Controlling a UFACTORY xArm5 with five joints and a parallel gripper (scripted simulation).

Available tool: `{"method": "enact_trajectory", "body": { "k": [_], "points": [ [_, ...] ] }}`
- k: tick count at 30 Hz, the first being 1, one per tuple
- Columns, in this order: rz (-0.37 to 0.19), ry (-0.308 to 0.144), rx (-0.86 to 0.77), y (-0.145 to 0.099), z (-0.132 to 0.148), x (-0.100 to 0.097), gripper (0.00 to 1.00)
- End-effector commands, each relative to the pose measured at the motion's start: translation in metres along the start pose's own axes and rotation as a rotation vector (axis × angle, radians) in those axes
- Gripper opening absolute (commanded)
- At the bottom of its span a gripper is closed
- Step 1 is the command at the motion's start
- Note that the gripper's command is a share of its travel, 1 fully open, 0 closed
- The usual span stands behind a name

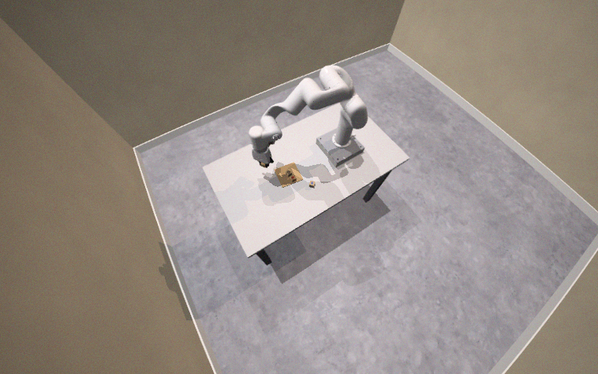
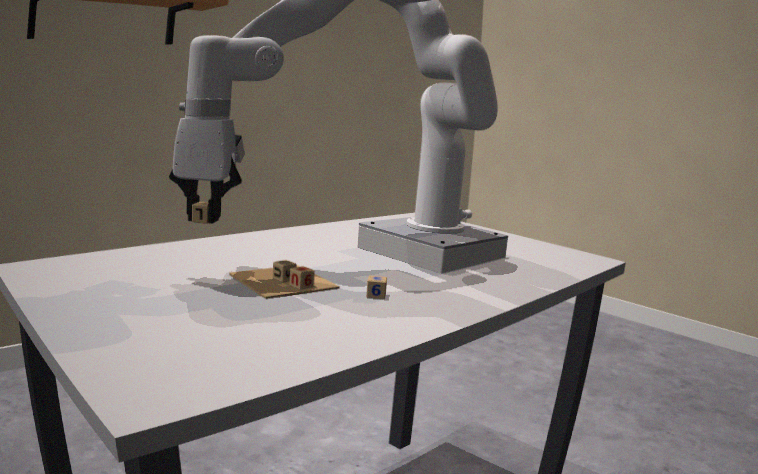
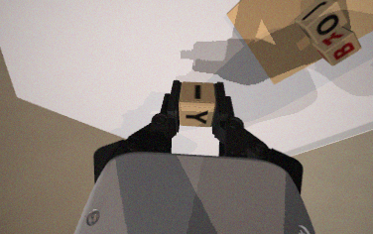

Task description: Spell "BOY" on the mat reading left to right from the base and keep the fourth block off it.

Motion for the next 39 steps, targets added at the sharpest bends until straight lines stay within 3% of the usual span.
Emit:
{"method": "enact_trajectory", "body": {
  "k": [1, 39],
  "points": [
    [-0.004, 0.004, 0.139, 0.003, 0.005, -0.003, 0.27],
    [-0.005, 0.002, 1.070, 0.027, 0.048, -0.007, 0.27]
  ]
}}
Point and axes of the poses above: the point where the finger pads meet when closed, its own x axis out along the fingers, its own z axis across the jaws, y = z × x, the point moved 8 cm from there along -x, back along the fingers, and after that the axes turned 8 degrees about -x, right-handed, at the moved point
